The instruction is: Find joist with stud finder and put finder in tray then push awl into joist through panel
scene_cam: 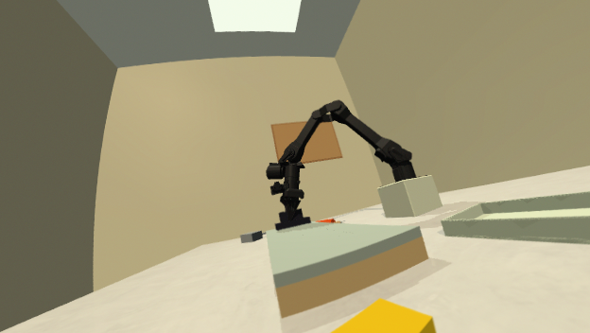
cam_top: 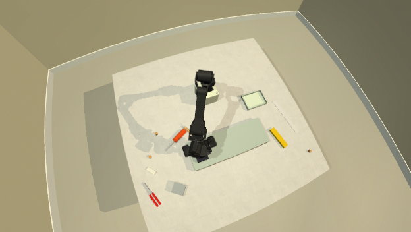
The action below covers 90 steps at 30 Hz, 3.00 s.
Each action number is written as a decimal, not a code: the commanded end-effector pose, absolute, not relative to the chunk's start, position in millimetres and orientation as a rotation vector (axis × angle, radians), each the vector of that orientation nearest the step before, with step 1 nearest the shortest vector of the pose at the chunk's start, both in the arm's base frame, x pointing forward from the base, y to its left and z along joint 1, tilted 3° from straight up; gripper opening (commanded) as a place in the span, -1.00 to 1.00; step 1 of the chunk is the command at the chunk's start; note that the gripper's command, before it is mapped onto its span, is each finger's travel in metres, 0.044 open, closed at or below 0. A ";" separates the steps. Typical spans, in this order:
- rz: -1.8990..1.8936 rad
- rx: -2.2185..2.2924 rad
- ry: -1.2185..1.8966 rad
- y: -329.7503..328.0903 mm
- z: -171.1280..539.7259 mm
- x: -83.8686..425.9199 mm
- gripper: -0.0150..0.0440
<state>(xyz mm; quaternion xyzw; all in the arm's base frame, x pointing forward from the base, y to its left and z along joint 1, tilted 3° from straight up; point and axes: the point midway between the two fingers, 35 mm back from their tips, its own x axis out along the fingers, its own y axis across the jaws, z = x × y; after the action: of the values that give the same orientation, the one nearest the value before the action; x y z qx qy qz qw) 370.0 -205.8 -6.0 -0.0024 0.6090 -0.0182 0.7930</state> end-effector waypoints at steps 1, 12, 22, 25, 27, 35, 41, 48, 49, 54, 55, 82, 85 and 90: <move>-0.039 -0.005 1.310 -205.7 -6.1 369.9 -0.49; -0.045 -0.007 1.310 -208.2 42.4 372.6 -0.49; -0.049 -0.010 1.311 -205.2 95.2 368.6 -0.49; -0.026 -0.026 1.310 -194.9 94.6 373.0 -0.49; 0.001 -0.045 1.309 -182.6 93.9 377.9 -0.49; 0.124 -0.131 1.301 -125.6 90.7 394.8 -0.49; 0.217 -0.195 1.293 -81.9 88.2 401.9 -0.49; 0.325 -0.269 1.281 -31.0 85.3 404.0 -0.49; 0.340 -0.280 1.279 -23.7 84.9 403.8 -0.49; 0.418 -0.333 1.269 12.2 82.8 400.7 -0.49; 0.433 -0.343 1.267 19.3 82.4 399.7 -0.49; 0.849 -0.626 1.183 192.1 70.7 327.8 -0.49; 0.895 -0.657 1.171 208.1 69.4 315.1 -0.49; 0.971 -0.709 1.150 232.9 67.2 292.1 -0.49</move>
<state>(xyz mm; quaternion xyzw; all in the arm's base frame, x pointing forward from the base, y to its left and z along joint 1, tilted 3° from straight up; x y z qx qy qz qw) 304.7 218.0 65.3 -0.3072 0.5222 0.4127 0.6802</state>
